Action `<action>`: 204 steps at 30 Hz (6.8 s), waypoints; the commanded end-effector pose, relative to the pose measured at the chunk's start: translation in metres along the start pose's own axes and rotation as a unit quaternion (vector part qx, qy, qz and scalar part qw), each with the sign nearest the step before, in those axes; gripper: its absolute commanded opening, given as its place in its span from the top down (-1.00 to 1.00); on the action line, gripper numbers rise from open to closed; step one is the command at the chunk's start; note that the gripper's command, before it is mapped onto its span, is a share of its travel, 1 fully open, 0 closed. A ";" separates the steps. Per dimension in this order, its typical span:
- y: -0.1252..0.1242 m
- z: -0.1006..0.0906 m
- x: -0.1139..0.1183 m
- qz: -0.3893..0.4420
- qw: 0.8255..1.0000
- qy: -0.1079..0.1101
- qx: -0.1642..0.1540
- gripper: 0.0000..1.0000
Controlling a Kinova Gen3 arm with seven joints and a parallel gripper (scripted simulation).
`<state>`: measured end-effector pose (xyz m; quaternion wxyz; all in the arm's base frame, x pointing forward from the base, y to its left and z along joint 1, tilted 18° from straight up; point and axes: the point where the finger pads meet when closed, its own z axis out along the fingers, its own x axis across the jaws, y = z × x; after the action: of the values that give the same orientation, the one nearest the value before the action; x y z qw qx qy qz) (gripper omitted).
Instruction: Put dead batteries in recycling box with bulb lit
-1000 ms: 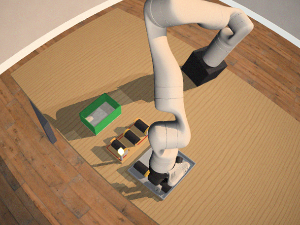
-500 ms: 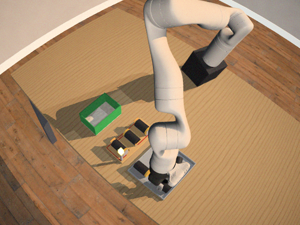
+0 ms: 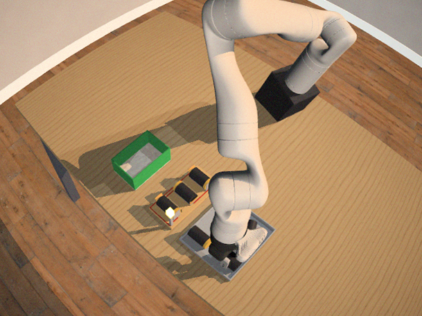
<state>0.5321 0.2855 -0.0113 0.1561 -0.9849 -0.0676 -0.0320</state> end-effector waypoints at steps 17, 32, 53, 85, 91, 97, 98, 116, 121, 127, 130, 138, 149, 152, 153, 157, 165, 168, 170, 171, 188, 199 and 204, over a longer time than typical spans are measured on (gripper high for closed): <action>0.000 -0.016 0.001 0.000 1.000 0.001 0.000 -0.15; 0.000 -0.046 0.001 0.000 1.000 0.001 0.000 -0.15; 0.000 -0.132 0.000 0.000 1.000 0.001 0.000 -0.15; 0.124 -0.132 -0.028 0.000 1.000 0.001 0.000 -0.15; 0.182 -0.132 -0.042 0.000 1.000 0.001 0.000 -0.15; 0.219 -0.132 -0.050 0.000 1.000 0.001 0.000 -0.15; 0.228 -0.132 -0.052 0.000 1.000 0.001 0.000 -0.15; 0.341 -0.132 -0.078 0.000 1.000 0.001 0.000 -0.15; 0.362 -0.132 -0.083 0.000 1.000 0.001 0.000 -0.15; 0.379 -0.132 -0.087 0.000 1.000 0.001 0.000 -0.15; 0.383 -0.132 -0.088 0.000 1.000 0.001 0.000 -0.15; 0.389 -0.132 -0.089 0.000 1.000 0.001 0.000 -0.15; 0.389 -0.132 -0.089 0.000 1.000 0.001 0.000 -0.15; 0.389 -0.132 -0.089 0.000 1.000 0.001 0.000 -0.15; 0.389 -0.132 -0.089 0.001 1.000 0.001 0.000 -0.15; 0.389 -0.132 -0.089 0.001 1.000 0.001 0.000 -0.15; 0.389 -0.132 -0.089 0.001 1.000 0.001 0.000 -0.15; 0.389 -0.129 -0.089 0.001 1.000 0.001 0.000 -0.15; 0.389 -0.112 -0.089 0.001 1.000 0.001 0.000 -0.15; 0.389 -0.100 -0.089 0.001 1.000 0.001 0.000 -0.15; 0.389 -0.067 -0.089 0.001 1.000 0.001 0.000 -0.15; 0.389 -0.067 -0.089 0.001 1.000 0.001 0.000 -0.15; 0.389 -0.067 -0.089 0.001 1.000 0.001 0.000 -0.15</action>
<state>0.4961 -0.1120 -0.0742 0.1569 -0.9849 -0.0665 -0.0320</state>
